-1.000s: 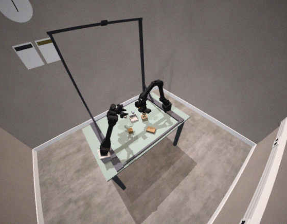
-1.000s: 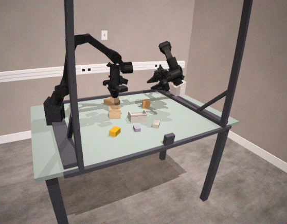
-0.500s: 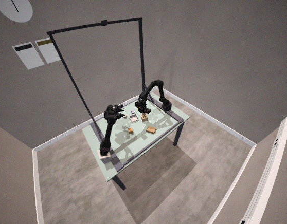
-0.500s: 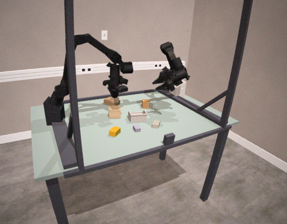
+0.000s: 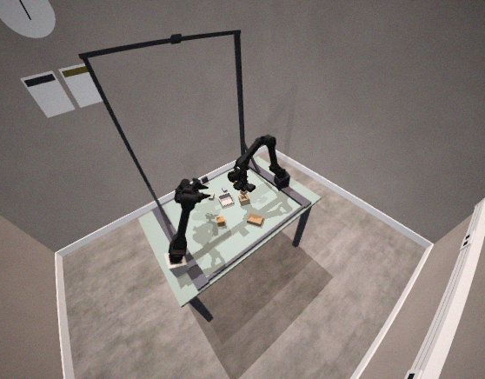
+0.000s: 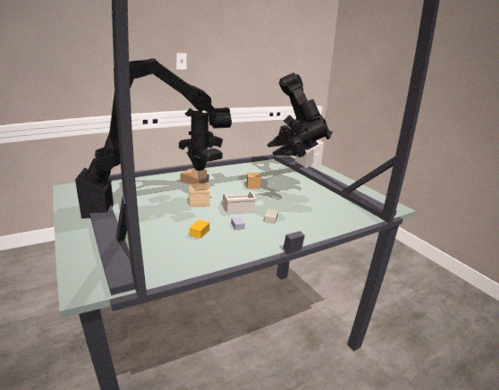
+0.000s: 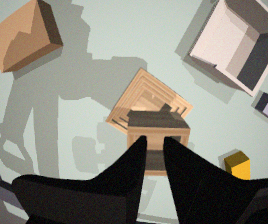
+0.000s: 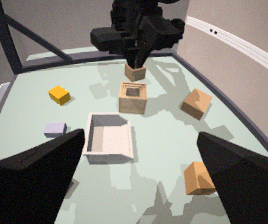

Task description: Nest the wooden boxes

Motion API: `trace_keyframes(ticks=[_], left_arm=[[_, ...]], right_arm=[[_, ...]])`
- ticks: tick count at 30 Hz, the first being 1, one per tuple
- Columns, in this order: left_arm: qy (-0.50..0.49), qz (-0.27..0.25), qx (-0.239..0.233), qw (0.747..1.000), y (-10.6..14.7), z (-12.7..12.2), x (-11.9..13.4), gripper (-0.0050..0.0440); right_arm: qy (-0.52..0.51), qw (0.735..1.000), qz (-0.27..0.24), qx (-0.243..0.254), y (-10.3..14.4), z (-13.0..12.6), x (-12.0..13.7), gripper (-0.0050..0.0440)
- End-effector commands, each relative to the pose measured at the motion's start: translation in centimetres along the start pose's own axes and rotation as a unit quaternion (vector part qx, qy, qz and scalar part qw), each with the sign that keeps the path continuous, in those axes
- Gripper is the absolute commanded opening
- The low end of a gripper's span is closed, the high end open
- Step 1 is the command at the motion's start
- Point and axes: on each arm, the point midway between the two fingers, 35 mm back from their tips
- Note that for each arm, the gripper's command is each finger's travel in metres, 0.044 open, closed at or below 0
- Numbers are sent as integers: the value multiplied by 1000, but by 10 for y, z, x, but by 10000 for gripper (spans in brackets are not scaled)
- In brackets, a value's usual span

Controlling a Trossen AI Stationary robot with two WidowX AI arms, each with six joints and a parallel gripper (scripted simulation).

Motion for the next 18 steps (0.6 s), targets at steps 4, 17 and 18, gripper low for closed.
trace_keyframes(ticks=[4, 17, 18], left_arm=[[-2, -8, 2, 1000, 5, -1, -4, 136], [-2, -8, 2, 1000, 5, -1, -4, 136], [-2, -8, 2, 1000, 5, -1, -4, 136]], right_arm=[[-47, 999, -9, -12, 1, -1, -7, 400], [-73, 997, -24, -2, -10, 1, -58, 400], [-75, 997, -26, 0, -12, 1, -64, 400]])
Point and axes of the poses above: on each arm, the point midway between the two fingers, 35 mm back from their tips, its own y axis back along the fingers, its own z axis across the jaws, x = y × z, and after that the axes turned 7 degrees about -y, right-handed
